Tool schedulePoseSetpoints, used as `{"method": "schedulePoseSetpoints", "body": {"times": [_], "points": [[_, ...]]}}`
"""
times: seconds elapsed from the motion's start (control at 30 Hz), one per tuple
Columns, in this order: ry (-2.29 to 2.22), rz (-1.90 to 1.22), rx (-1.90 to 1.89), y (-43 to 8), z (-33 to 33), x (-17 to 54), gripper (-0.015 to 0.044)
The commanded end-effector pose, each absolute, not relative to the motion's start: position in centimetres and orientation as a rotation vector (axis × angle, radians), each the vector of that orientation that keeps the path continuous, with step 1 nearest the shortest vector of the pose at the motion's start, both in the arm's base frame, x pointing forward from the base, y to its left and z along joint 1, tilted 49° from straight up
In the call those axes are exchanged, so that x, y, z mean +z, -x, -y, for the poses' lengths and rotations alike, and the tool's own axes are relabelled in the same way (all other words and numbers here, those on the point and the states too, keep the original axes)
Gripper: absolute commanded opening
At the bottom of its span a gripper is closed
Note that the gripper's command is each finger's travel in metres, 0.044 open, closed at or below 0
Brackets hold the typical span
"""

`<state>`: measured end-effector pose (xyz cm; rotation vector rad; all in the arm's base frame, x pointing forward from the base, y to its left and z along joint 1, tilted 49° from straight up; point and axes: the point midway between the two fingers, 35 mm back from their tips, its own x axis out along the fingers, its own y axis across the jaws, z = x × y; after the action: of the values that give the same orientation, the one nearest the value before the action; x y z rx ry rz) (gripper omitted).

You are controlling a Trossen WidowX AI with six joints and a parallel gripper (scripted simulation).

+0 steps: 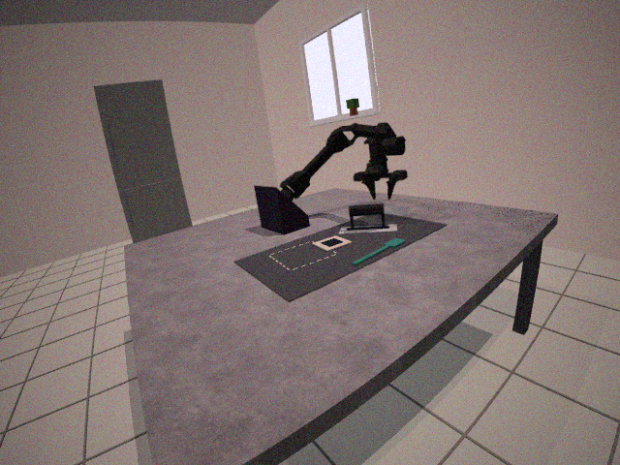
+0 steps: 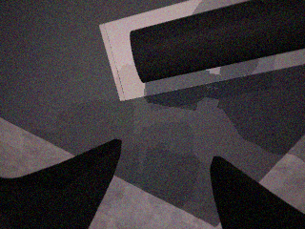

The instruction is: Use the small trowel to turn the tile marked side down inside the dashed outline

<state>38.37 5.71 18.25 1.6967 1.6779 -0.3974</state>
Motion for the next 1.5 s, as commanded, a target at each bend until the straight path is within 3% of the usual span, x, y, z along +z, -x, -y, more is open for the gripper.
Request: {"method": "schedulePoseSetpoints", "body": {"times": [0.0, 1.47], "points": [[-1.579, -1.668, -0.269, -38.2, -5.1, 17.6, 0.0270], [-0.386, -1.218, 0.841, -37.3, -0.2, 14.1, 0.0270]]}}
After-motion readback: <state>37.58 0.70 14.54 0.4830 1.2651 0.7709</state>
